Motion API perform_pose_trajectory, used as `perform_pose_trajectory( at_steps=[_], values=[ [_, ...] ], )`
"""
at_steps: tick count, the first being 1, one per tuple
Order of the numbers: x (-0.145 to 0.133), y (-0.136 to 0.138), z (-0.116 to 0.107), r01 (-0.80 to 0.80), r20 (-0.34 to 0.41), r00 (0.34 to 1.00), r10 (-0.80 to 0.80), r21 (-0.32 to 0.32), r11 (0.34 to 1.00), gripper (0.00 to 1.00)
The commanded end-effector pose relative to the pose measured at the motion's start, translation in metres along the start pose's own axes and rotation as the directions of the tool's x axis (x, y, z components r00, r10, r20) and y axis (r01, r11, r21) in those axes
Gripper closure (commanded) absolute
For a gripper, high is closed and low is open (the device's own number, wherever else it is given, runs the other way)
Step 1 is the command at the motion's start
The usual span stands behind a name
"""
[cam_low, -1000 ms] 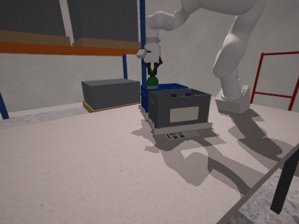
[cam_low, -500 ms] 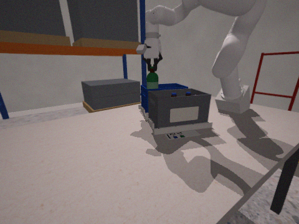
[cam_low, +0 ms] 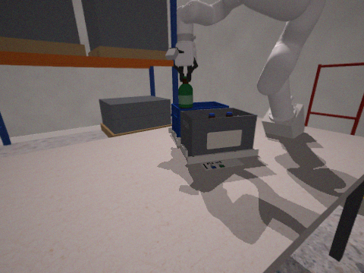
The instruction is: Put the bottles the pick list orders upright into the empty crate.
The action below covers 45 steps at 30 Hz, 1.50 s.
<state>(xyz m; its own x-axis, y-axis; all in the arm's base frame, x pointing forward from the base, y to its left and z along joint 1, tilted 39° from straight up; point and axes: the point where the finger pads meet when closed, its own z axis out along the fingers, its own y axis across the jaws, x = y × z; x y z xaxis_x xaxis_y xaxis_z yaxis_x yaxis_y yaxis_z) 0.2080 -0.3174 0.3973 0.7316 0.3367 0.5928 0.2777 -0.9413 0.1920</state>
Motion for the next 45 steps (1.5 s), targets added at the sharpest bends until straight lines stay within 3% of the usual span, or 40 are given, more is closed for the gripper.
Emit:
perform_pose_trajectory(
  at_steps=[1, 9, 20, 45],
  values=[
    [0.0, 0.001, -0.005, 0.001, 0.0, 1.0, -0.001, -0.003, 1.0, 1.0],
    [0.0, 0.001, -0.018, 0.001, 0.0, 1.0, -0.001, -0.003, 1.0, 1.0],
    [0.0, 0.001, -0.019, 0.001, 0.0, 1.0, -0.001, -0.003, 1.0, 1.0],
    [0.034, -0.031, -0.018, 0.001, 0.0, 1.0, -0.001, -0.003, 1.0, 1.0]
  ],
)
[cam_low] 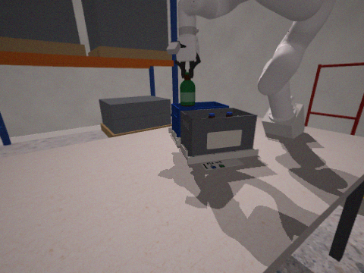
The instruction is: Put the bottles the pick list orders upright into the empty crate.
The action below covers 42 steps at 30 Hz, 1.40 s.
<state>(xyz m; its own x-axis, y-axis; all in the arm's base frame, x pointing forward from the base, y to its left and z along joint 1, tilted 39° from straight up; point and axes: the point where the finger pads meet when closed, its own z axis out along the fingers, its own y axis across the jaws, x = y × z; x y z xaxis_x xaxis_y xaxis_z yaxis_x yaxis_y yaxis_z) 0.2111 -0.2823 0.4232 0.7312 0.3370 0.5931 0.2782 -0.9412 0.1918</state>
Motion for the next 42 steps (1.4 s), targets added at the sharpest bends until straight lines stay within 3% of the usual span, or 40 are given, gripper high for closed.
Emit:
perform_pose_trajectory(
  at_steps=[1, 42],
  values=[
    [0.006, -0.005, -0.001, 0.001, 0.001, 1.0, -0.001, -0.003, 1.0, 1.0],
    [0.058, -0.052, -0.001, 0.001, 0.0, 1.0, -0.001, -0.003, 1.0, 1.0]
  ],
)
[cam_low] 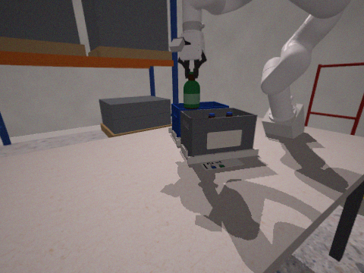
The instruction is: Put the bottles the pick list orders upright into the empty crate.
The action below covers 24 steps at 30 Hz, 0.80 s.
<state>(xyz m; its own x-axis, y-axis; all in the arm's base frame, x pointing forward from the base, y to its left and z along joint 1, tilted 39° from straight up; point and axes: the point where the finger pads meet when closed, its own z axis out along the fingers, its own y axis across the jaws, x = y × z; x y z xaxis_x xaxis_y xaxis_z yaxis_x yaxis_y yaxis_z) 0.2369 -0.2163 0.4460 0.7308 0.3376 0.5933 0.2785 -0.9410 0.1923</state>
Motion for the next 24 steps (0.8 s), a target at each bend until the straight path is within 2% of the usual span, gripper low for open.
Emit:
perform_pose_trajectory(
  at_steps=[1, 14, 24],
  values=[
    [0.005, -0.003, -0.001, 0.001, 0.0, 1.0, -0.001, -0.003, 1.0, 1.0],
    [0.025, -0.022, -0.001, 0.001, 0.0, 1.0, -0.001, -0.003, 1.0, 1.0],
    [0.027, -0.023, -0.001, 0.001, 0.0, 1.0, -0.001, -0.003, 1.0, 1.0]
  ],
)
